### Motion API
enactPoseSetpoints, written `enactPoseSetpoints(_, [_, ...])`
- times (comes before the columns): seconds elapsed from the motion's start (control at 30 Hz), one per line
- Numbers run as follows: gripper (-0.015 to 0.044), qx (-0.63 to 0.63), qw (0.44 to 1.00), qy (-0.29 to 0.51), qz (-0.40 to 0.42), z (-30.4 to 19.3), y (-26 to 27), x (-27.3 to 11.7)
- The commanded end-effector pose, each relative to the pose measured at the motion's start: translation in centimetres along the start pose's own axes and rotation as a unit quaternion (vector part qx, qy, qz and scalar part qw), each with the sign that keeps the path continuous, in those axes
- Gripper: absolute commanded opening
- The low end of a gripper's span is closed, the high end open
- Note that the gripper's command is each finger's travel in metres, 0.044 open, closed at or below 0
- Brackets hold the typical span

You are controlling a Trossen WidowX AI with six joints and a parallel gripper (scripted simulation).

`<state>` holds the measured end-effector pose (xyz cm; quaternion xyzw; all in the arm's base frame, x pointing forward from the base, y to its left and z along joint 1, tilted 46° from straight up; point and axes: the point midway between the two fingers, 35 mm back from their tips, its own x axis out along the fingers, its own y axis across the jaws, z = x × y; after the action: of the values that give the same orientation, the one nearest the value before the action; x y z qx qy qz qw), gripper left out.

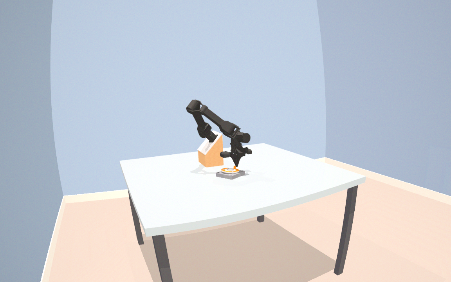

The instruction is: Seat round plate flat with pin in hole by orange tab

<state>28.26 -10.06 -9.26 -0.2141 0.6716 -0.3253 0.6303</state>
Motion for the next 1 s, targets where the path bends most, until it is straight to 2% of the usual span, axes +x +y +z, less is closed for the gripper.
enactPoseSetpoints(0.0, [0.0,-0.004,1.0,0.009,-0.003,-0.9,-0.2,0.3])
enactPoseSetpoints(0.97, [0.0,-0.005,1.0,0.009,-0.003,-3.1,-2.6,0.1])
